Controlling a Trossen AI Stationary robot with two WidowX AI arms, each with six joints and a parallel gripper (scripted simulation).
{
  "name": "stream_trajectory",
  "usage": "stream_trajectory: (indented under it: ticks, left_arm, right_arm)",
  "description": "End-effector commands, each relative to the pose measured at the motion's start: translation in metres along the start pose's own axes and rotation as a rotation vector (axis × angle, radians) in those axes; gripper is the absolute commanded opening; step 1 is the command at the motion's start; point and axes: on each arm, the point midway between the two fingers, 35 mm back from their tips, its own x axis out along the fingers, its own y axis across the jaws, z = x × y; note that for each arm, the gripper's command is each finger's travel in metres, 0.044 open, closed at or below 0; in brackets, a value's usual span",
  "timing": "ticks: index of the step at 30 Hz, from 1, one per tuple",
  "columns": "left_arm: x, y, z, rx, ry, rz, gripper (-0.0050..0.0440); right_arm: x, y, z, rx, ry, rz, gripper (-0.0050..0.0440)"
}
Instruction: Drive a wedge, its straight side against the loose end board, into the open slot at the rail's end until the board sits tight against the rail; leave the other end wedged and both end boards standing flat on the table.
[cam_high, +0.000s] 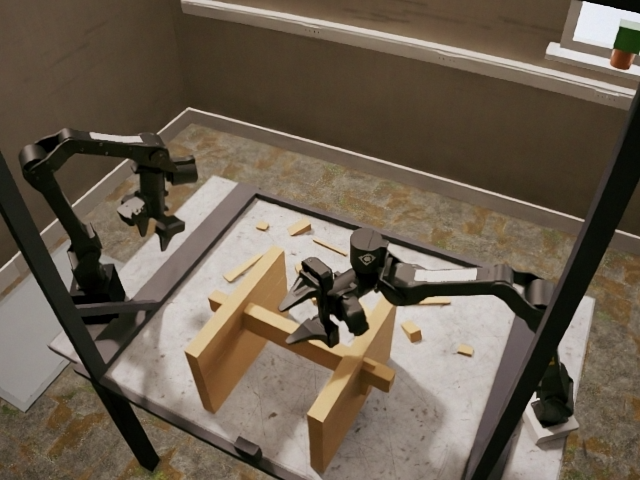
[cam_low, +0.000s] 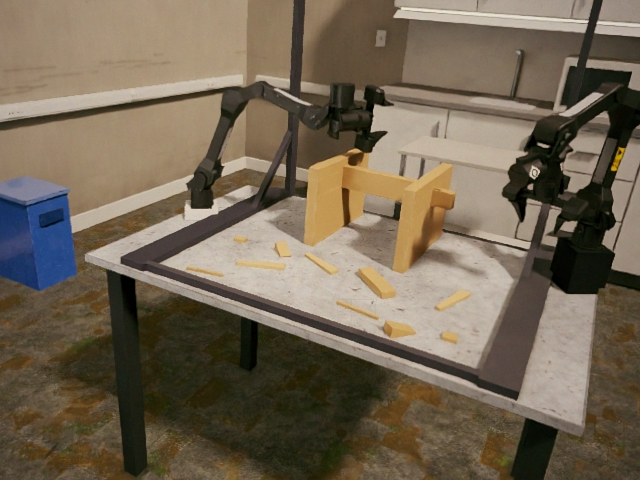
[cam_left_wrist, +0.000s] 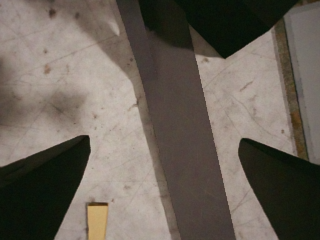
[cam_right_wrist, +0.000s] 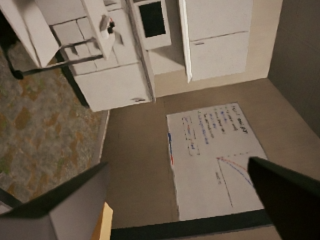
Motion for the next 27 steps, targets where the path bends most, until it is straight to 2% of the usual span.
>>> stream_trajectory:
  ticks: [1, 18, 19, 27]
  left_arm:
    - [-0.0031, 0.0008, -0.0011, 0.002, 0.015, 0.005, 0.0400]
    - [-0.0031, 0.0008, -0.0011, 0.002, 0.015, 0.005, 0.0400]
    - [-0.0031, 0.0008, -0.0011, 0.002, 0.015, 0.005, 0.0400]
    - [-0.0031, 0.0008, -0.0011, 0.002, 0.015, 0.005, 0.0400]
  right_arm:
    - [-0.0029, -0.0151, 0.0059, -0.027, -0.003, -0.020, 0.0400]
    - [-0.0029, -0.0151, 0.0059, -0.027, -0.003, -0.020, 0.0400]
    - [-0.0029, -0.0151, 0.0059, -0.027, -0.003, -0.020, 0.0276]
    - [-0.0029, -0.0151, 0.0059, -0.027, -0.003, -0.020, 0.0276]
